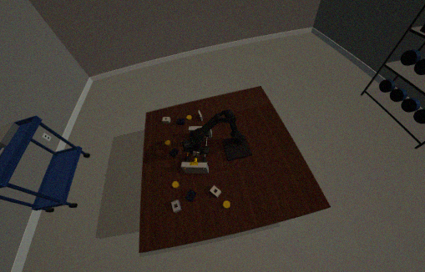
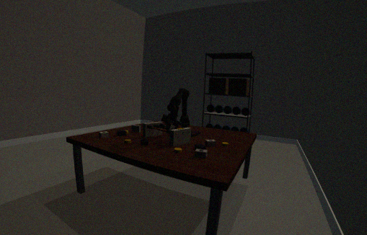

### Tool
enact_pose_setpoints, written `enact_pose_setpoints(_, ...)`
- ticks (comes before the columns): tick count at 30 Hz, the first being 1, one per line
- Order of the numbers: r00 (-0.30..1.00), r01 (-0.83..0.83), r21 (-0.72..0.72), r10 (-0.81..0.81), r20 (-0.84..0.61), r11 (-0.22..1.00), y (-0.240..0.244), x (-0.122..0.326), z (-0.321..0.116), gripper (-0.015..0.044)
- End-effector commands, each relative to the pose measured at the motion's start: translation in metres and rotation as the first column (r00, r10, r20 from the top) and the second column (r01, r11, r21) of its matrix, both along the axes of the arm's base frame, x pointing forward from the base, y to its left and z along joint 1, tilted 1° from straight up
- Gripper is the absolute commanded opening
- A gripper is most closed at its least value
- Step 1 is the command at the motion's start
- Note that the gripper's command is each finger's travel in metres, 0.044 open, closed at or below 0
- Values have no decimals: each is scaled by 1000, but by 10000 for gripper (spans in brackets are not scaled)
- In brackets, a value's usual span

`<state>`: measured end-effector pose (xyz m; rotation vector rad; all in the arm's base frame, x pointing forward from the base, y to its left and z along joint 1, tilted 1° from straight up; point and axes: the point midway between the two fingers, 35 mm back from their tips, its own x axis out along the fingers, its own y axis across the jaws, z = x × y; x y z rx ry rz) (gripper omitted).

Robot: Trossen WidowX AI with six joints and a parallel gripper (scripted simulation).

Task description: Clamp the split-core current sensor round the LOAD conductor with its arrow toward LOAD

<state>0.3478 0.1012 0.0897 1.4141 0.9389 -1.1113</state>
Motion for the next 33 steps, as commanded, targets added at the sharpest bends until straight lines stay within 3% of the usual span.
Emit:
enact_pose_setpoints(1,1000,0,0,0,0,1000,0,0,0,0)
enact_pose_setpoints(7,1000,0,0,0,0,1000,0,0,0,0)
enact_pose_setpoints(24,1000,0,1,0,-9,1000,0,0,0,440)
enact_pose_setpoints(28,1000,0,0,0,-2,1000,0,0,0,335)
enact_pose_setpoints(33,1000,0,0,0,-2,1000,0,0,0,300)
